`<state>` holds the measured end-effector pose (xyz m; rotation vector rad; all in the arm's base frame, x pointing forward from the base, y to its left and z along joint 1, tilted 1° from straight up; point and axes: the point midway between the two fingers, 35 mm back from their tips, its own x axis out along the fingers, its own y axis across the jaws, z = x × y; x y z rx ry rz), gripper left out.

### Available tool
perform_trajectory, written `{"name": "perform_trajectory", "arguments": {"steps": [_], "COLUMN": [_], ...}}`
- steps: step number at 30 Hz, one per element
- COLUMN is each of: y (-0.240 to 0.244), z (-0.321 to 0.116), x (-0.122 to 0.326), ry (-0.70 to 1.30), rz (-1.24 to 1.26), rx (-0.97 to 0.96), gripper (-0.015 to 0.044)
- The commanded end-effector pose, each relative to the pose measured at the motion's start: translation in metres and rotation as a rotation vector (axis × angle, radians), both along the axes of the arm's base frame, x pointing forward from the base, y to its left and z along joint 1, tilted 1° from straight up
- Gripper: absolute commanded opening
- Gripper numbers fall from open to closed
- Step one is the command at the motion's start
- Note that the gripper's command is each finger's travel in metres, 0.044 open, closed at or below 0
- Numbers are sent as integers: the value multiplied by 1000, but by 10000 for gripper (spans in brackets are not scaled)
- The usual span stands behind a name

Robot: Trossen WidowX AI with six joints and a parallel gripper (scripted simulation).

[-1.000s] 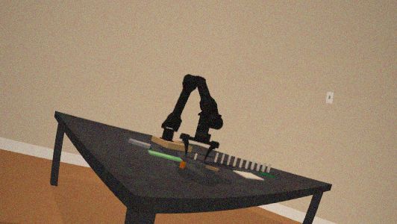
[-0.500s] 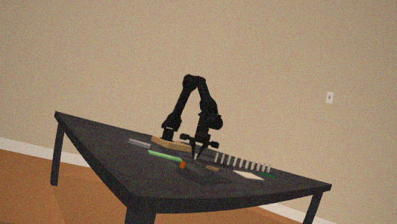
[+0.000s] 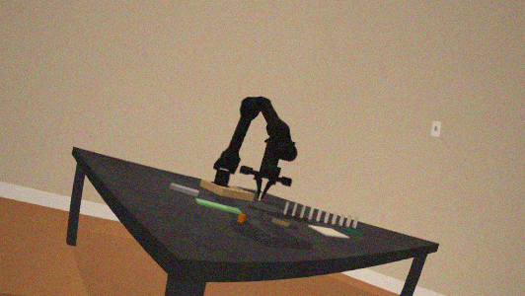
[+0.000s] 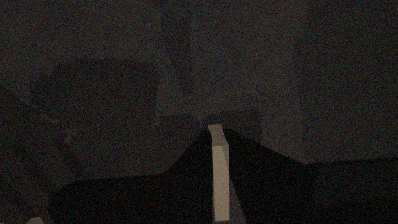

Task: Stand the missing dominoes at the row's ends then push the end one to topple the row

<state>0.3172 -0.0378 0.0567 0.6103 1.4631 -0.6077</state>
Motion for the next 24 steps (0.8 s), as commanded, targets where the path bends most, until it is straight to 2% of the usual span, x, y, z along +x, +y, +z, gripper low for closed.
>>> {"name": "perform_trajectory", "arguments": {"steps": [1, 7, 13, 24], "y": [-2, -4, -8, -53], "z": [43, 109, 116, 115], "x": [3, 2, -1, -41], "ry": [-22, -22, -22, -11], "rz": [-1, -1, 51, 919], "rx": [2, 2, 0, -28], "gripper": [21, 21, 21, 21]}}
